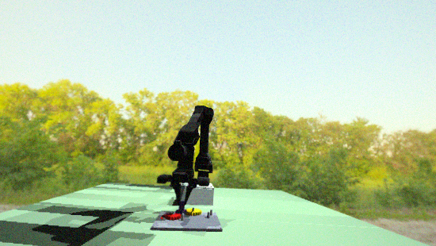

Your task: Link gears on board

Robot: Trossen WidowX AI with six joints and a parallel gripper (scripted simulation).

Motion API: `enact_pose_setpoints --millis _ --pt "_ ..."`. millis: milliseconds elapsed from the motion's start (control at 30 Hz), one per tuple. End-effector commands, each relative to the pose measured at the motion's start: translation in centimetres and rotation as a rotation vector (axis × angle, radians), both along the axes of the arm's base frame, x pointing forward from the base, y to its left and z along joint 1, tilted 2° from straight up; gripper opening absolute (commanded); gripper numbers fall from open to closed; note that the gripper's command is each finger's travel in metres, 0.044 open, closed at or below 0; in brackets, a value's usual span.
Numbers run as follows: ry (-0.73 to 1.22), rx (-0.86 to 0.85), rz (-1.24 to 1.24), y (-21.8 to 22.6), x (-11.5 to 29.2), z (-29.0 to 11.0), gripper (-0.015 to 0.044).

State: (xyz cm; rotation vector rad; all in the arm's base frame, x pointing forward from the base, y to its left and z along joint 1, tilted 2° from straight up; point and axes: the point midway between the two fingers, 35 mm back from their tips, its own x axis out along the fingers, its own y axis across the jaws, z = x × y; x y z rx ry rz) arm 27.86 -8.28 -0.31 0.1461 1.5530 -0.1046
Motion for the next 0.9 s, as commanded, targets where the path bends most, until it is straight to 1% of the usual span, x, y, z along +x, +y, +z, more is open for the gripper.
enact_pose_setpoints --millis 0,100,267,700,867 --pt "-0.001 -0.005 0.113 -0.1 -0.02 -0.15 0.0" --pt "-0.001 -0.005 0.116 -0.1 0.03 -0.22 0.0" --pt "0.0 -0.004 0.047 -0.05 0.06 -0.31 0.0" --pt "0.008 0.002 -0.295 -0.08 -0.05 -0.54 0.0" --pt "0.007 0.001 -0.241 -0.06 -0.06 -0.37 0.0131"
